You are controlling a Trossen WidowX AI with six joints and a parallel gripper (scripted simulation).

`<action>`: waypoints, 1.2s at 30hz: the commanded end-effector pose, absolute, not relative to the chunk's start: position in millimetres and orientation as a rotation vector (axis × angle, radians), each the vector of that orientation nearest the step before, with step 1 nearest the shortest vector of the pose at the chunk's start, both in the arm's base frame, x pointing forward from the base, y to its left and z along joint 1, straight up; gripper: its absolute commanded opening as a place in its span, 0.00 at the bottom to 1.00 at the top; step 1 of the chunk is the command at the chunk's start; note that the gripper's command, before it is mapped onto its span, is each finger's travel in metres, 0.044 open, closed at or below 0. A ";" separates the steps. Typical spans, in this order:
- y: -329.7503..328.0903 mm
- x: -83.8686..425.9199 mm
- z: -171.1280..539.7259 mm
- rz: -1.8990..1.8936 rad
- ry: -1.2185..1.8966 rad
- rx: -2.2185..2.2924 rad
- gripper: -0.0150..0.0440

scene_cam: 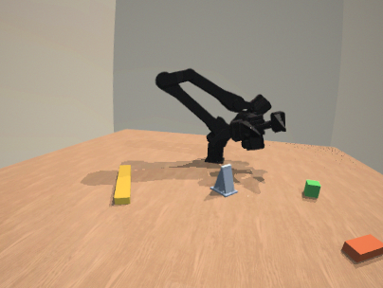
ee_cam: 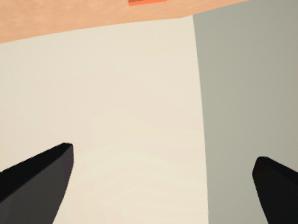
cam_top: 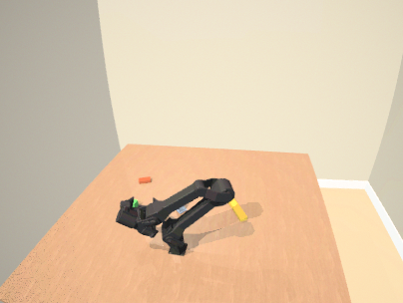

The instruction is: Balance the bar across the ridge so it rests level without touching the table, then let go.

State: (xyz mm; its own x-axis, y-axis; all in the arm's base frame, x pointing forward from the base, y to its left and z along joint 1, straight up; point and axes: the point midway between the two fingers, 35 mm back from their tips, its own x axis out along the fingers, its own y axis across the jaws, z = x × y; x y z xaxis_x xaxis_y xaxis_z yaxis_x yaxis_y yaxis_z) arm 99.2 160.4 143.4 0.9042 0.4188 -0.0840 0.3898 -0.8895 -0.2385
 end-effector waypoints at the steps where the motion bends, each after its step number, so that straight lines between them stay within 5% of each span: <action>1: 160.4 99.5 143.5 0.197 -0.611 -2.852 0.89; 4: 160.4 103.4 144.3 0.217 -0.574 -2.857 0.79; 36: 147.2 162.1 144.3 0.518 -0.039 -2.841 0.79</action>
